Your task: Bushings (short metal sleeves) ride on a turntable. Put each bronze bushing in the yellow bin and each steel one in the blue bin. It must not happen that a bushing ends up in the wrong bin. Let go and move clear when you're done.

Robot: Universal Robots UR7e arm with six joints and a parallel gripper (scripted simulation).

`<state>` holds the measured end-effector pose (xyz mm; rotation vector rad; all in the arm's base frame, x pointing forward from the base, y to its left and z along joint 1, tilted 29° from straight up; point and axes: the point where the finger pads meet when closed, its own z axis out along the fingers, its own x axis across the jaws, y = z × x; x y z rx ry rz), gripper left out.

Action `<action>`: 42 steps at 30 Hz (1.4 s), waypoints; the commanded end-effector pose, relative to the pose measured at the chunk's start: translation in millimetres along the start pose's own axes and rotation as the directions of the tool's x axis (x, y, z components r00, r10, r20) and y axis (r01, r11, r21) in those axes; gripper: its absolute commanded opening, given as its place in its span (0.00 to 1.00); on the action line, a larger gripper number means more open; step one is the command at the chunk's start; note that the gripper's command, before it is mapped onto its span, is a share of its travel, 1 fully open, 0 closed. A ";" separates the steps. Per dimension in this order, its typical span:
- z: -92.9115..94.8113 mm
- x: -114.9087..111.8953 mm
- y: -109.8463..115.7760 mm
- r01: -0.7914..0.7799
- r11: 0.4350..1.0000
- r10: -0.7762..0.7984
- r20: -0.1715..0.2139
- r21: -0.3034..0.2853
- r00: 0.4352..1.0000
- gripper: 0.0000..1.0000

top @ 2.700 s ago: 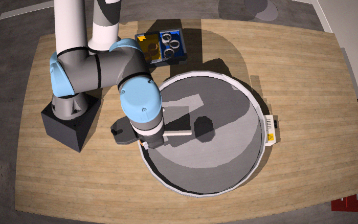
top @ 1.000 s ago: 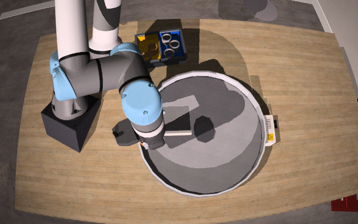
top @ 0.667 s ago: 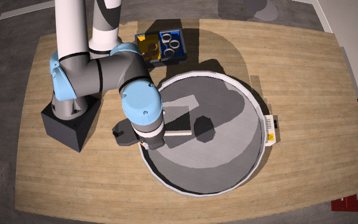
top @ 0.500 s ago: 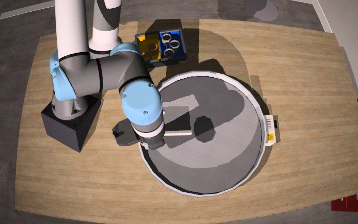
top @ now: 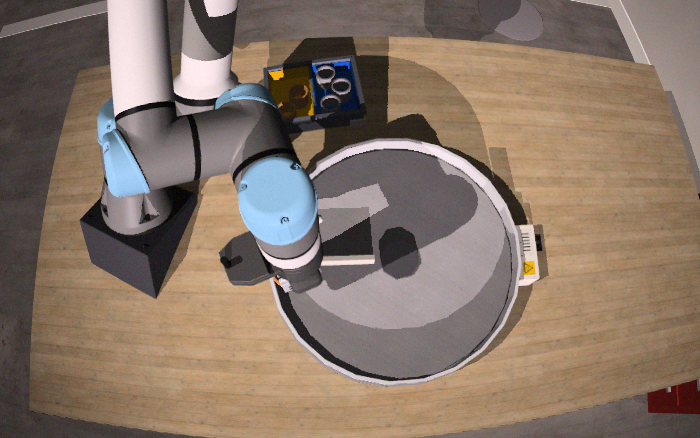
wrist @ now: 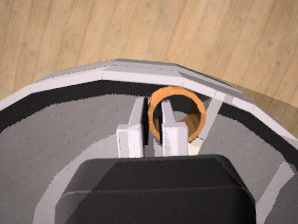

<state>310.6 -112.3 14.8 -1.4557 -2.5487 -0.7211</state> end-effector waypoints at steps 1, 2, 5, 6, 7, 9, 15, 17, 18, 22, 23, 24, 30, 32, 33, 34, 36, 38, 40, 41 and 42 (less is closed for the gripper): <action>-0.3 -0.3 0.1 0.000 1.000 0.000 0.001 0.000 1.000 0.00; -0.3 -0.3 0.1 0.000 1.000 0.000 0.001 0.000 1.000 0.00; -0.3 -0.3 0.1 0.000 1.000 0.000 0.001 0.000 1.000 0.00; -0.3 -0.3 0.1 0.000 1.000 0.000 0.001 0.000 1.000 0.00; -0.3 -0.3 0.1 0.000 1.000 0.000 0.001 0.000 1.000 0.00; -0.3 -0.3 0.1 0.000 1.000 0.000 0.001 0.000 1.000 0.00; -0.3 -0.3 0.1 0.000 1.000 0.000 0.001 0.000 1.000 0.00; -0.3 -0.3 0.1 0.000 1.000 0.000 0.001 0.000 1.000 0.00; -0.3 -0.3 0.1 0.000 1.000 0.000 0.001 0.000 1.000 0.00; -1.5 -0.4 0.1 0.000 1.000 0.000 -0.001 0.000 1.000 0.00; -2.1 -0.4 0.1 -0.001 1.000 0.001 -0.002 -0.001 1.000 0.00; -2.7 -0.4 0.1 -0.001 1.000 0.001 -0.003 -0.001 1.000 0.00; -3.9 -0.4 0.1 -0.001 1.000 0.001 -0.005 -0.001 1.000 0.00; -4.5 -0.4 0.1 -0.002 1.000 0.002 -0.006 -0.001 1.000 0.00; -5.1 -0.4 0.1 -0.002 1.000 0.002 -0.006 -0.001 1.000 0.00; -5.7 -0.4 0.1 -0.002 1.000 0.002 -0.007 -0.001 1.000 0.00; -6.3 -0.4 0.1 -0.002 1.000 0.002 -0.008 -0.001 1.000 0.00; -6.3 -0.4 0.1 -0.002 1.000 0.002 -0.008 -0.001 1.000 0.00; -6.3 -0.4 0.1 -0.002 1.000 0.002 -0.008 -0.001 1.000 0.00; -6.3 -0.4 0.1 -0.002 1.000 0.002 -0.008 -0.001 1.000 0.00; -6.3 -0.4 0.1 -0.002 1.000 0.002 -0.008 -0.001 1.000 0.00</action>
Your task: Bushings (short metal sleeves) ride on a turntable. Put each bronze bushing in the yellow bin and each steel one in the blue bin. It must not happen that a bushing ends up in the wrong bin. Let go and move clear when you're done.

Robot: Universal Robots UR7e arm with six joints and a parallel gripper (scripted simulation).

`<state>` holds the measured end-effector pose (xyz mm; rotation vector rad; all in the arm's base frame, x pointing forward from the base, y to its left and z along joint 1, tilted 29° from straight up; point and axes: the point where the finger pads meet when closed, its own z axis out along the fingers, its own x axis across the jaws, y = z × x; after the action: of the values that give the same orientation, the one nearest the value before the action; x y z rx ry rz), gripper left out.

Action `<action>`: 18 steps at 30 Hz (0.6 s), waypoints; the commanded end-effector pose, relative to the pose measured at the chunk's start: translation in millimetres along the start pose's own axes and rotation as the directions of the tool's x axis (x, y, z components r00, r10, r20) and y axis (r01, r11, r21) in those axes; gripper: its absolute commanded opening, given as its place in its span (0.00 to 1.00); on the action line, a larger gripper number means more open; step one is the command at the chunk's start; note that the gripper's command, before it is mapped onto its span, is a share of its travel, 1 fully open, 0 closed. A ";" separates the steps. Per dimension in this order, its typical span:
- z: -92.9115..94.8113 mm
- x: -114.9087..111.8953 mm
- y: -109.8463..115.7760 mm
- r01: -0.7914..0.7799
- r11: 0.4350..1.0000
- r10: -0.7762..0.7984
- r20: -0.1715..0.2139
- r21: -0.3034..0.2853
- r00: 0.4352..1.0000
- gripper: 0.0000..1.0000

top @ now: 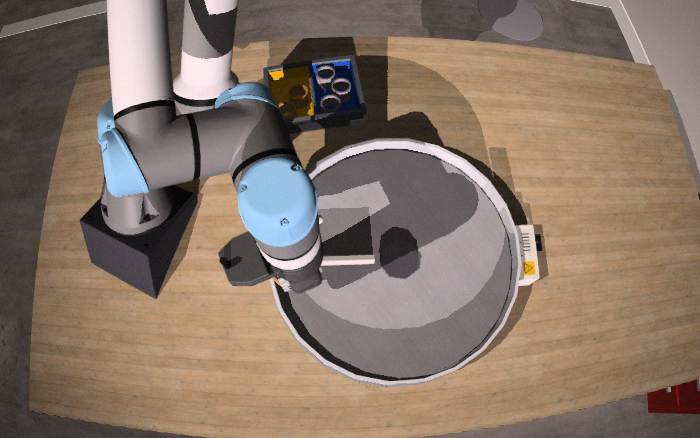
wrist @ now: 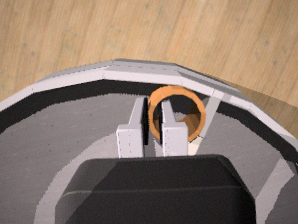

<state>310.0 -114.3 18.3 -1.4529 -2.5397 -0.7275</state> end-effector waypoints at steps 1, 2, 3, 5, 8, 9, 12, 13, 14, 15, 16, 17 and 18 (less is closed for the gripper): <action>-2.3 -0.3 0.2 0.000 1.000 0.000 0.001 0.000 1.000 0.00; -2.3 -0.3 0.2 0.000 1.000 0.000 0.001 0.000 1.000 0.00; -1.3 -0.3 0.1 0.000 1.000 0.000 0.000 0.000 1.000 0.00; -2.1 -0.3 0.1 0.000 1.000 0.000 0.000 0.000 1.000 0.00; -3.6 -0.3 0.1 0.000 1.000 0.000 0.000 0.000 1.000 0.00; -4.4 -0.3 0.1 0.000 1.000 0.000 0.000 0.000 1.000 0.00; -4.4 -0.3 0.1 0.000 1.000 0.000 0.000 0.000 1.000 0.00; -5.2 -0.3 0.1 0.000 1.000 0.000 0.000 0.000 1.000 0.00; -5.9 -0.3 0.2 0.000 1.000 0.000 0.000 0.000 1.000 0.00; -6.7 -0.3 0.2 0.000 1.000 0.000 0.000 0.000 1.000 0.00; -7.5 -0.3 0.2 0.000 1.000 0.000 0.000 0.000 1.000 0.00; -8.3 -0.3 0.2 0.000 1.000 0.000 0.000 0.000 1.000 0.00; -8.3 -0.3 0.2 0.000 1.000 0.000 0.000 0.000 1.000 0.00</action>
<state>309.5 -115.8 21.2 -1.4524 -2.5386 -0.7286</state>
